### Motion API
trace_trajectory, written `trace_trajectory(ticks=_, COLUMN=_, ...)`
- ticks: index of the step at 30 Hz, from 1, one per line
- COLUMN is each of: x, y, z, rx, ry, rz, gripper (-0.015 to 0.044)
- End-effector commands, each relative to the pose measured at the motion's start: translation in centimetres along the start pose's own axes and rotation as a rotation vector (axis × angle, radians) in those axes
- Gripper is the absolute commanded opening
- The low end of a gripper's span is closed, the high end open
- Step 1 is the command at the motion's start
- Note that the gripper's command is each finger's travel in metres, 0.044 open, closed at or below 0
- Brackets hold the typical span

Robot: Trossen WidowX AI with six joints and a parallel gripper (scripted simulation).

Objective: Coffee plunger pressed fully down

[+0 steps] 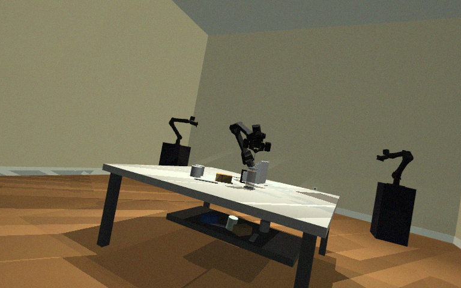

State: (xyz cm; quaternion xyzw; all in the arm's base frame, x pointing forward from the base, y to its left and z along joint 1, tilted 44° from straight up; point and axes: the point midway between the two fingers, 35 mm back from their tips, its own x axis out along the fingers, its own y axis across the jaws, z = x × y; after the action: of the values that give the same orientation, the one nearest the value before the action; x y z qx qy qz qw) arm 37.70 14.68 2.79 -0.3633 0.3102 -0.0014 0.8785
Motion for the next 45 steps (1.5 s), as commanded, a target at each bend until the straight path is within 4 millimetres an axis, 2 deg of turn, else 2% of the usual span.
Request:
trace_trajectory(ticks=1, x=0.9, y=0.2, z=-1.6, rx=-0.014, ry=0.031, rz=0.003, gripper=0.0112)
trace_trajectory(ticks=45, x=5.6, y=-0.1, z=-7.0, rx=-0.017, ry=0.029, rz=0.0, gripper=0.0112)
